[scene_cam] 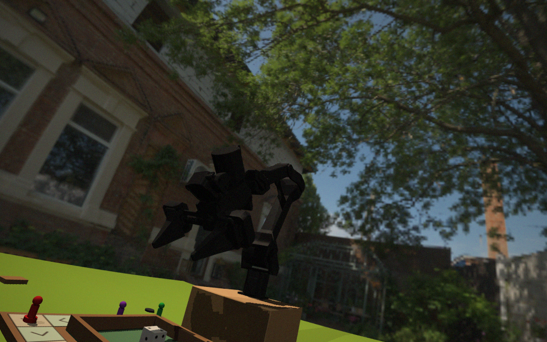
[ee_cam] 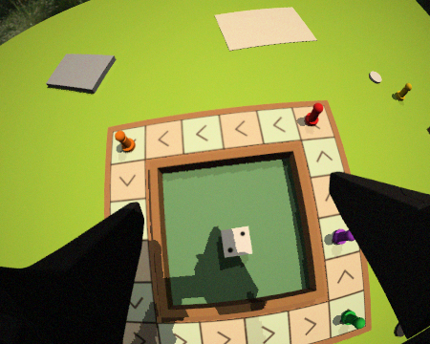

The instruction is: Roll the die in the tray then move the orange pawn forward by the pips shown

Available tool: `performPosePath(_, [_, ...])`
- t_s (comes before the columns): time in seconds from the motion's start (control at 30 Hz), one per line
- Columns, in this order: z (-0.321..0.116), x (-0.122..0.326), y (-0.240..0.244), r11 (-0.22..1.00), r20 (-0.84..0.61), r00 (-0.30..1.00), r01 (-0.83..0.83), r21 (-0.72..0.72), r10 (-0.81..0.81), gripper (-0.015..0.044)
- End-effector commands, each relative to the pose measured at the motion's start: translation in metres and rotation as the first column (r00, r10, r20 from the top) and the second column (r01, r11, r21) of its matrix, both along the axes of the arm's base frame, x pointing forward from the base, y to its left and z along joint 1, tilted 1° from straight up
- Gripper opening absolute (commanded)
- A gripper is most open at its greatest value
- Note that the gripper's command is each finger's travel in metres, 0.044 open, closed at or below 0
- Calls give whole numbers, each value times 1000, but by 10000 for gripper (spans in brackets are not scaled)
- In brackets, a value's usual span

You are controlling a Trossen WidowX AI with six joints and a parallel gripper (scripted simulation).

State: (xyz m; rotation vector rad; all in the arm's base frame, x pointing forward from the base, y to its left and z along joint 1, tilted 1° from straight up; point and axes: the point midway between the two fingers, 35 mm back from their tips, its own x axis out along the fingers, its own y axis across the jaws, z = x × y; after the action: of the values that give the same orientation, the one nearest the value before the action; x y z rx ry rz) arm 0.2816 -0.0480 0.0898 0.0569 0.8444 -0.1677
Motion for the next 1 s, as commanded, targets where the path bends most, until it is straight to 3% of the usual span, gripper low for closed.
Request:
performPosePath(0.0, [-11,8,-2,999,-203,979,11,35,-4,440])
performPosePath(0.3, [-37,17,-4,993,-616,787,52,104,23,440])
performPosePath(0.47, [-39,17,-4,993,-642,766,57,108,26,440])
performPosePath(0.53, [-33,18,-5,995,-573,820,42,93,19,440])
performPosePath(0.67, [-33,33,4,994,-579,815,35,99,29,335])
performPosePath(0.83, [-40,82,37,992,-601,798,43,115,35,204])
performPosePath(0.97, [-51,117,61,988,-618,786,98,120,-3,200])
